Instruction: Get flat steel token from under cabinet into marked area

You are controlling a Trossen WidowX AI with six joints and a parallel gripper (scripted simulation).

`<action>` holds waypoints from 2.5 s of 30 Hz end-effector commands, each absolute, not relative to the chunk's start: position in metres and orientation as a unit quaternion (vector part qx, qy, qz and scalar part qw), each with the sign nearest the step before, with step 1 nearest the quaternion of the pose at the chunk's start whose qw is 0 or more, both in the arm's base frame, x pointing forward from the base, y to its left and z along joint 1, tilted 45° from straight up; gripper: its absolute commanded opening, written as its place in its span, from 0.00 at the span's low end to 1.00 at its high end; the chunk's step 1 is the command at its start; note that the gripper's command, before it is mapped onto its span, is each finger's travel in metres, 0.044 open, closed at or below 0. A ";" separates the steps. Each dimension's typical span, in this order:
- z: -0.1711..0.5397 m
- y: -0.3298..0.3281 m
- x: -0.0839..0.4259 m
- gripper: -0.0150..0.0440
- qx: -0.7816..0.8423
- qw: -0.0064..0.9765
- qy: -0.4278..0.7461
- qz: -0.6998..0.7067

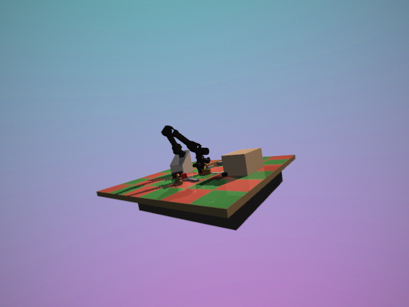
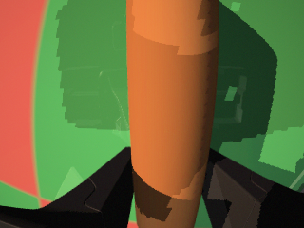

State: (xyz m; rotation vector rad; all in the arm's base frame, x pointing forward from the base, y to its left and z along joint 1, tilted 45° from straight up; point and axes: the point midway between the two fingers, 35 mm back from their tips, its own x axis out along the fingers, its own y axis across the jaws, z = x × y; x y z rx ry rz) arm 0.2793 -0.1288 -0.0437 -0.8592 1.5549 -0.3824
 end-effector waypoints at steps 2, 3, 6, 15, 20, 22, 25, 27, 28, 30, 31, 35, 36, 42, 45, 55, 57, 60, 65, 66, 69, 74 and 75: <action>-0.044 -0.127 0.290 0.25 -0.370 0.620 0.671 -0.168; -0.045 -0.127 0.292 0.25 -0.370 0.620 0.671 -0.168; -0.045 -0.126 0.295 0.25 -0.370 0.620 0.671 -0.168; -0.047 -0.123 0.304 0.25 -0.370 0.621 0.670 -0.168; -0.048 -0.122 0.310 0.25 -0.370 0.621 0.670 -0.169; -0.049 -0.121 0.312 0.25 -0.370 0.621 0.670 -0.169; -0.049 -0.121 0.315 0.25 -0.370 0.621 0.670 -0.169; -0.050 -0.120 0.317 0.25 -0.370 0.621 0.670 -0.169; -0.050 -0.120 0.318 0.25 -0.370 0.621 0.670 -0.169; -0.050 -0.119 0.320 0.25 -0.370 0.621 0.670 -0.169; -0.051 -0.119 0.321 0.25 -0.370 0.621 0.670 -0.169; -0.051 -0.118 0.325 0.25 -0.370 0.621 0.670 -0.169; -0.051 -0.118 0.326 0.25 -0.370 0.621 0.670 -0.169; -0.053 -0.116 0.332 0.25 -0.370 0.621 0.670 -0.169; -0.053 -0.115 0.335 0.25 -0.370 0.621 0.670 -0.169; -0.055 -0.113 0.345 0.25 -0.370 0.622 0.670 -0.169; -0.055 -0.112 0.347 0.25 -0.370 0.622 0.669 -0.169; -0.056 -0.112 0.350 0.25 -0.370 0.622 0.669 -0.169; -0.056 -0.110 0.354 0.25 -0.370 0.622 0.669 -0.169; -0.057 -0.110 0.355 0.25 -0.370 0.622 0.669 -0.169; -0.057 -0.109 0.358 0.25 -0.370 0.622 0.669 -0.169; -0.058 -0.108 0.363 0.25 -0.370 0.622 0.669 -0.169; -0.058 -0.108 0.364 0.25 -0.370 0.622 0.669 -0.169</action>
